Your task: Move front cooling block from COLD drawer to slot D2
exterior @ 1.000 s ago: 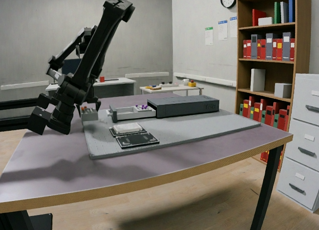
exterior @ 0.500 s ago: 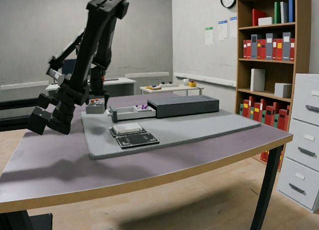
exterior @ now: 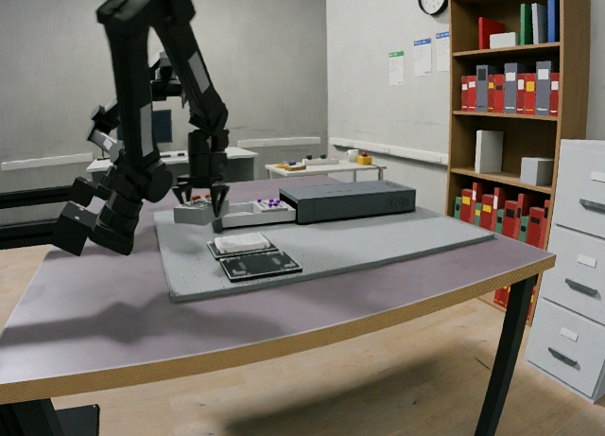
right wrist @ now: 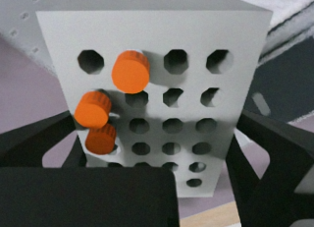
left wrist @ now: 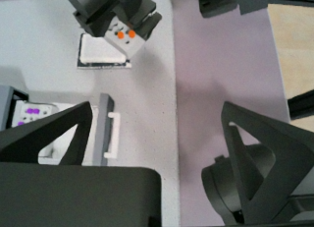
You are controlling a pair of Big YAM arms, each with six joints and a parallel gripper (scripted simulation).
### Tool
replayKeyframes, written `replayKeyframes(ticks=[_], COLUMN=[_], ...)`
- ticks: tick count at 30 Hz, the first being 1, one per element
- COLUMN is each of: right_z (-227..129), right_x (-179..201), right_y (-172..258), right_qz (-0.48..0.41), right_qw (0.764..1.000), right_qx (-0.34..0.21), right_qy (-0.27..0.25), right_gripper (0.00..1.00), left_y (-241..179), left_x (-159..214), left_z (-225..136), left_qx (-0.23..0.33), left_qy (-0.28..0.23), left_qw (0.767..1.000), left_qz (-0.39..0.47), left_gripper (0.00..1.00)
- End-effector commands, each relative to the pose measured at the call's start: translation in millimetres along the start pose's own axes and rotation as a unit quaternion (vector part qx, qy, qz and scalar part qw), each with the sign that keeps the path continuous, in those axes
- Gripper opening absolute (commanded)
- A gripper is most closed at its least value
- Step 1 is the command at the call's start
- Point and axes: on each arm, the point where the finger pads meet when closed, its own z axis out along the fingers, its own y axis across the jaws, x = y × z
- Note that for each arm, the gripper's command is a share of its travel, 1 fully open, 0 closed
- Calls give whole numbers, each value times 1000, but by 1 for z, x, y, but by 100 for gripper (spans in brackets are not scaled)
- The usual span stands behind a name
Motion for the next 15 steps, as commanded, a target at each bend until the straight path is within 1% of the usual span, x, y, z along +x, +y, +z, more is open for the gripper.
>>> replayKeyframes(ticks=[1, 4, 9, 15], right_z=[-13, -11, -11, -10], right_x=[-15, -10, -8, -3], right_y=[-29, -44, -67, -97], right_qz=[56, 94, 143, 212], right_qw=[998, 995, 989, 976], right_qx=[-7, -5, -2, 2], right_qy=[-36, -36, -40, -44], right_gripper=[84, 84, 84, 84], left_y=[22, 35, 35, 49], left_x=[-29, -48, -57, -81], left_z=[12, 37, 45, 73], left_qx=[-8, 5, 13, 29], left_qy=[-12, -24, -35, -56], left_qw=[1000, 1000, 999, 998], left_qz=[11, 16, 22, 27], left_gripper=[100, 100, 100, 100])
